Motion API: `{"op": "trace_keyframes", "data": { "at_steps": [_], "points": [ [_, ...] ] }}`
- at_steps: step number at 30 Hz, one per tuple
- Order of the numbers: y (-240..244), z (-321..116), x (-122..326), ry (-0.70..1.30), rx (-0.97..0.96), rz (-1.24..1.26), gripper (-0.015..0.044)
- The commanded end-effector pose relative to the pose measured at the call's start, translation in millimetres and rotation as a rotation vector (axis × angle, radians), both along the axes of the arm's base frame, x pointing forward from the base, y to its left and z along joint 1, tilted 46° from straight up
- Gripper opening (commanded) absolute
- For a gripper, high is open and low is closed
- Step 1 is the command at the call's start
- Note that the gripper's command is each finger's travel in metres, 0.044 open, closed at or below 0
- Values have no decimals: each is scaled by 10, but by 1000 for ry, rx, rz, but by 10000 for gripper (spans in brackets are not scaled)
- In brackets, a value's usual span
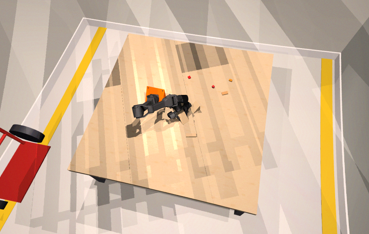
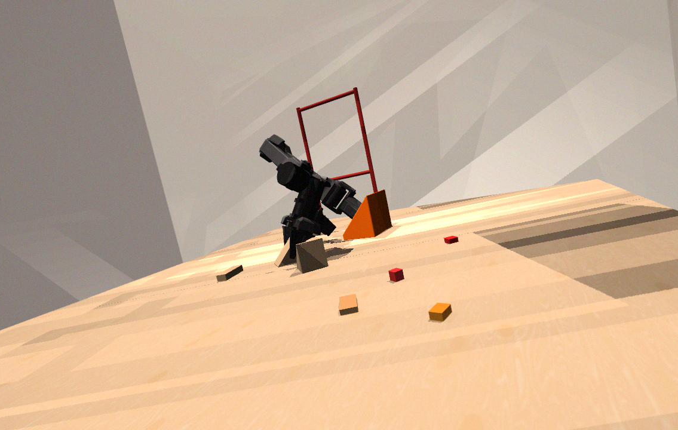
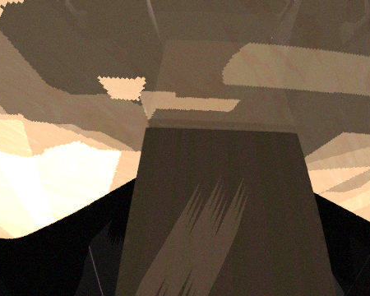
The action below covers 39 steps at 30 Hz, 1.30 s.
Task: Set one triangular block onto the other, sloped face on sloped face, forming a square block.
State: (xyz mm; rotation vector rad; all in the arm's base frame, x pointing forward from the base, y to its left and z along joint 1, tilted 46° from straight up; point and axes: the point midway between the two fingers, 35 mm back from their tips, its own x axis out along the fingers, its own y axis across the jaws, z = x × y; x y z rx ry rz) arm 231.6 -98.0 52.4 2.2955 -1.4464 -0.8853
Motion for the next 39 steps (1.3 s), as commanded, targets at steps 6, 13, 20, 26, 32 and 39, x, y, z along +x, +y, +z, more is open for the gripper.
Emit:
{"op": "trace_keyframes", "data": {
  "at_steps": [6, 13, 20, 26, 32, 39],
  "points": [
    [7, 20, 20, -11, -1, -1, 0],
    [7, 20, 20, -11, -1, -1, 0],
    [7, 20, 20, -11, -1, -1, 0],
    [7, 20, 20, -11, -1, -1, 0],
    [12, 32, 38, 40, 53, -38, 0],
    [23, 159, 118, 140, 205, -157, 0]
  ]
}}
